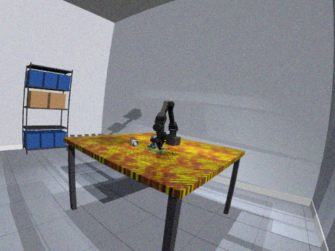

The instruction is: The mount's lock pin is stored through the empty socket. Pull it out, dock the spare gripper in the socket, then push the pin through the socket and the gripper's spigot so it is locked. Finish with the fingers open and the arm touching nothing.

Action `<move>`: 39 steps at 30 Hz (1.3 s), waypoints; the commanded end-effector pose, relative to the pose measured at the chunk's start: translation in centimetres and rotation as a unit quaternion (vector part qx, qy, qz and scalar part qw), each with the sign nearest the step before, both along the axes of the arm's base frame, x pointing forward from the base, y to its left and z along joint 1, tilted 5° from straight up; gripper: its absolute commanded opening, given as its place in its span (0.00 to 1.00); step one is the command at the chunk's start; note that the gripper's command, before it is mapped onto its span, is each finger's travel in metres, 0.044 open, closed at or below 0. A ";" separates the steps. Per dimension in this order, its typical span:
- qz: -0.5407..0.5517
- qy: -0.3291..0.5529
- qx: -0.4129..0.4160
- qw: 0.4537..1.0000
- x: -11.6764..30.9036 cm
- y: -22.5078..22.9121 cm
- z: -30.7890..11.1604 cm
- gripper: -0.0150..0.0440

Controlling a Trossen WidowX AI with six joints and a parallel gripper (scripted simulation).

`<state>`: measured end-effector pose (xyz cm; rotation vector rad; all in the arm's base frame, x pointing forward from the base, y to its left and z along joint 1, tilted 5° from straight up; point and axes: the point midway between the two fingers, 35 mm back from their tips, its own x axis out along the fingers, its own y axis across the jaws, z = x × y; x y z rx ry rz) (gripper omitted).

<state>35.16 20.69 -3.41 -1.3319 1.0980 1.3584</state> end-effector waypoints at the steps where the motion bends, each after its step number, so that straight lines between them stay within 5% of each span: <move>1: 0.001 -0.001 -0.001 1.000 0.0 0.0 0.6 0.25; 39: 0.002 0.017 -0.011 1.000 0.6 -3.5 3.4 0.25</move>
